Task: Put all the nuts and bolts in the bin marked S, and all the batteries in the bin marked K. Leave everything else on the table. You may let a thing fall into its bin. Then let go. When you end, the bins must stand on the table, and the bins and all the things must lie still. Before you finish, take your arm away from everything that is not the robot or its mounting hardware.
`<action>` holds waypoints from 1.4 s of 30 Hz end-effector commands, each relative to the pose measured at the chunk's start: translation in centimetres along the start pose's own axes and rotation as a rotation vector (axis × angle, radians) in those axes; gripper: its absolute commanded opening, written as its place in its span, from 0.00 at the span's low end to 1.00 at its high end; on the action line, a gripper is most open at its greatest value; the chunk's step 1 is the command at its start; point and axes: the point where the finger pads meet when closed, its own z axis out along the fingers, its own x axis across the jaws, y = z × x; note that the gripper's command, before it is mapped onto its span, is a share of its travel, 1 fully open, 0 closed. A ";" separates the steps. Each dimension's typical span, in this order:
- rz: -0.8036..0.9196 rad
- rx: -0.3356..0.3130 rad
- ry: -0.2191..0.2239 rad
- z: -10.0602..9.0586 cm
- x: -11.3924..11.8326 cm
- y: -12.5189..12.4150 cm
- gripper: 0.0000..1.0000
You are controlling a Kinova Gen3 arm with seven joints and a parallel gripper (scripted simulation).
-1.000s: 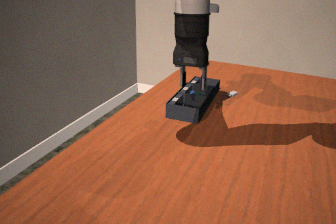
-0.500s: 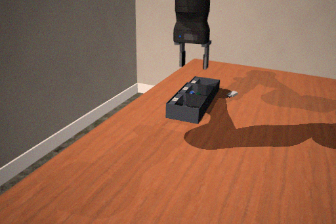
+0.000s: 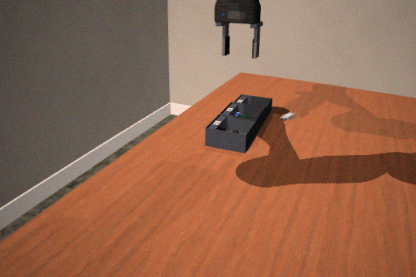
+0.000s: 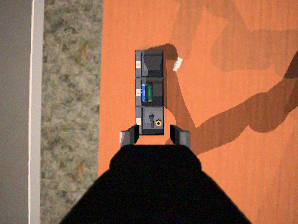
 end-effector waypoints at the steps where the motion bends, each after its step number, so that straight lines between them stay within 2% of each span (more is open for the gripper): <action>1: -0.002 0.009 -0.014 -1.4 -0.4 -0.2 1.00; 4: -0.002 0.009 -0.014 -2.3 -0.4 -0.2 1.00; 42: -0.003 0.009 -0.014 -2.3 -0.4 -0.2 1.00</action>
